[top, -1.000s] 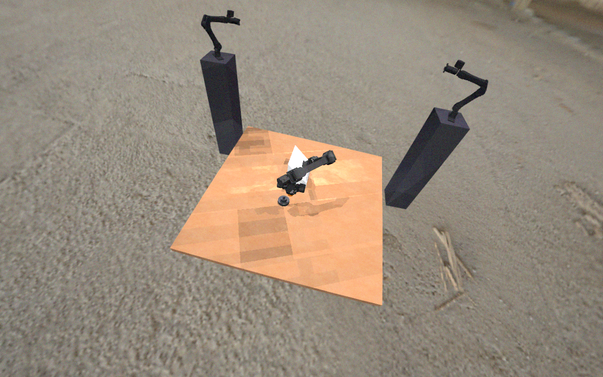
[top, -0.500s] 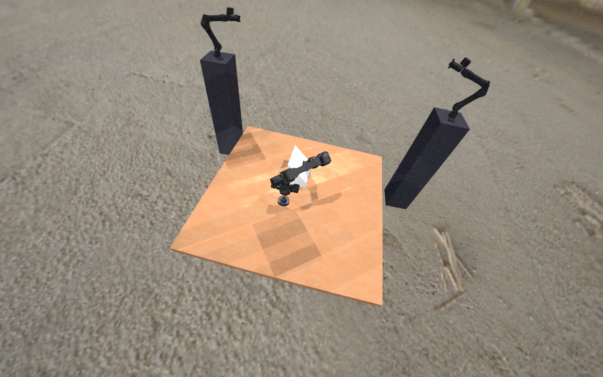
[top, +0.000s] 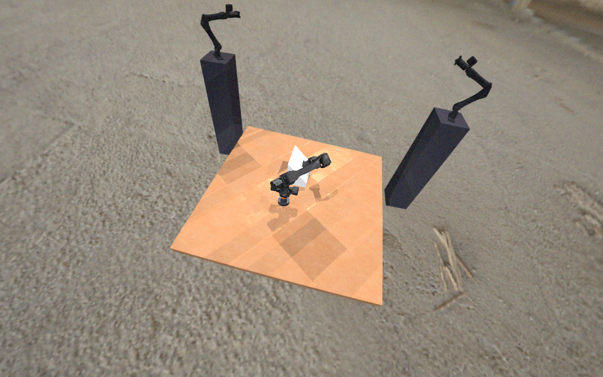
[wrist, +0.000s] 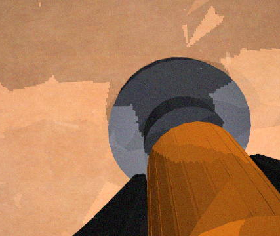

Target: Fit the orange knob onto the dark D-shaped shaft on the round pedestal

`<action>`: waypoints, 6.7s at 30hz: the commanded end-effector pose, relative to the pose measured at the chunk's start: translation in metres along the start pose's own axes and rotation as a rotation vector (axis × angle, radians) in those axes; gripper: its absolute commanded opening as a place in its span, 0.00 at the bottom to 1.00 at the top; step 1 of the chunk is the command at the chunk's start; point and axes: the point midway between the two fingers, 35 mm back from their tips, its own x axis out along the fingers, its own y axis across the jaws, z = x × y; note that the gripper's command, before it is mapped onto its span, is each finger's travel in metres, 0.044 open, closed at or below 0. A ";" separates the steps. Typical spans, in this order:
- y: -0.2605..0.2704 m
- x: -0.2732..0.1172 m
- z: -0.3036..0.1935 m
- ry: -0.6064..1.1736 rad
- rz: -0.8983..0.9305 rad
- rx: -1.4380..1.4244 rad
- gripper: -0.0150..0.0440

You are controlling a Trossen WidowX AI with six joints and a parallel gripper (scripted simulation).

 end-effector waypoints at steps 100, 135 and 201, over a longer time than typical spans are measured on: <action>-0.003 0.001 0.002 -0.003 0.004 -0.212 0.25; 0.000 0.002 -0.001 -0.003 0.004 -0.421 0.25; 0.001 -0.002 0.000 -0.003 0.003 -0.630 0.25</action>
